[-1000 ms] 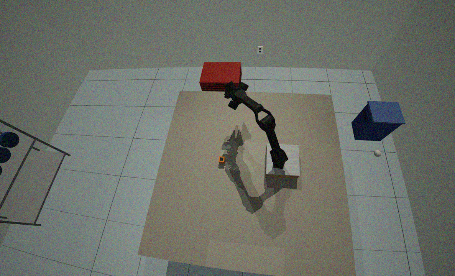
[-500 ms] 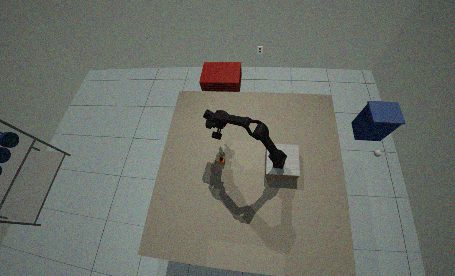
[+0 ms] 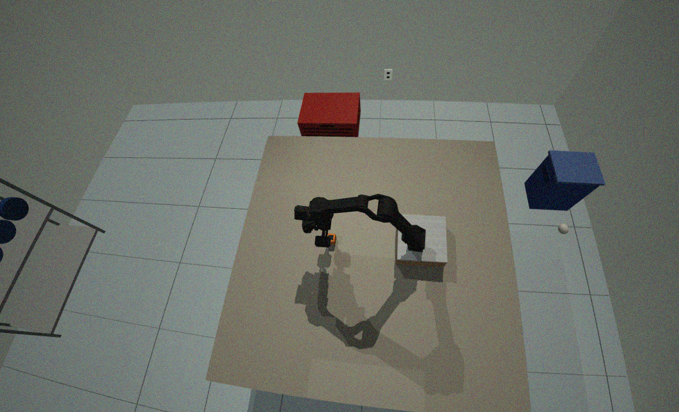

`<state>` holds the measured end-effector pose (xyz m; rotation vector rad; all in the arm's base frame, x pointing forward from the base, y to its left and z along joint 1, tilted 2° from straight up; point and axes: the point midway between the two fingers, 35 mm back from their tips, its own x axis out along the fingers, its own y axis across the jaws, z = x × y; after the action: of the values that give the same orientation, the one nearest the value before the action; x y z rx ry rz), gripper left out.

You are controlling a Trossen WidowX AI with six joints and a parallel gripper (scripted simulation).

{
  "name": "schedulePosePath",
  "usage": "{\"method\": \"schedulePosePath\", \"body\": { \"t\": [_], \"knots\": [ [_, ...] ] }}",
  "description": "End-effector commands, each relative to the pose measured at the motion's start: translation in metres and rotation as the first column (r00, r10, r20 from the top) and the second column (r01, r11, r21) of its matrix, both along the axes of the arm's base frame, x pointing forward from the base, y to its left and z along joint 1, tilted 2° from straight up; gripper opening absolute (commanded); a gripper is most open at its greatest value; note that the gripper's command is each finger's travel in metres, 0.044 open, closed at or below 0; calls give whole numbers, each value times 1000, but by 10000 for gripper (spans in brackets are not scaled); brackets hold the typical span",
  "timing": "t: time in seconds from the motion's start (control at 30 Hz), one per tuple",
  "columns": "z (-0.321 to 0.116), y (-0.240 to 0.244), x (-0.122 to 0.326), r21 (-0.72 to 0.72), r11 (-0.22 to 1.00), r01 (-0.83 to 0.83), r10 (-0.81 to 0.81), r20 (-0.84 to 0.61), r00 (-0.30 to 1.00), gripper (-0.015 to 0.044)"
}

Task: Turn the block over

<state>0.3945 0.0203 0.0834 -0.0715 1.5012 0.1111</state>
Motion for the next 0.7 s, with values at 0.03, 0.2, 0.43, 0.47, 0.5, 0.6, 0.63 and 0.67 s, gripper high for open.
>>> {"method": "schedulePosePath", "body": {
  "t": [0.03, 0.2, 0.43, 0.47, 0.5, 0.6, 0.63, 0.67],
  "knots": [
    [-11, 1, -4, 11, 1000, 12, -12, -12, 1000, 440],
    [-35, 2, -3, 11, 1000, 12, -12, -12, 1000, 440],
    [-50, 1, -3, 11, 1000, 12, -12, -12, 1000, 440],
    [-50, 1, -3, 11, 1000, 12, -12, -12, 1000, 440],
    [-50, 1, -3, 11, 1000, 12, -12, -12, 1000, 440],
    [-52, 1, -3, 11, 1000, 12, -12, -12, 1000, 440],
    [-54, 1, -3, 11, 1000, 12, -12, -12, 1000, 440],
    [-55, 2, -3, 11, 1000, 12, -12, -12, 1000, 440]
  ]
}}
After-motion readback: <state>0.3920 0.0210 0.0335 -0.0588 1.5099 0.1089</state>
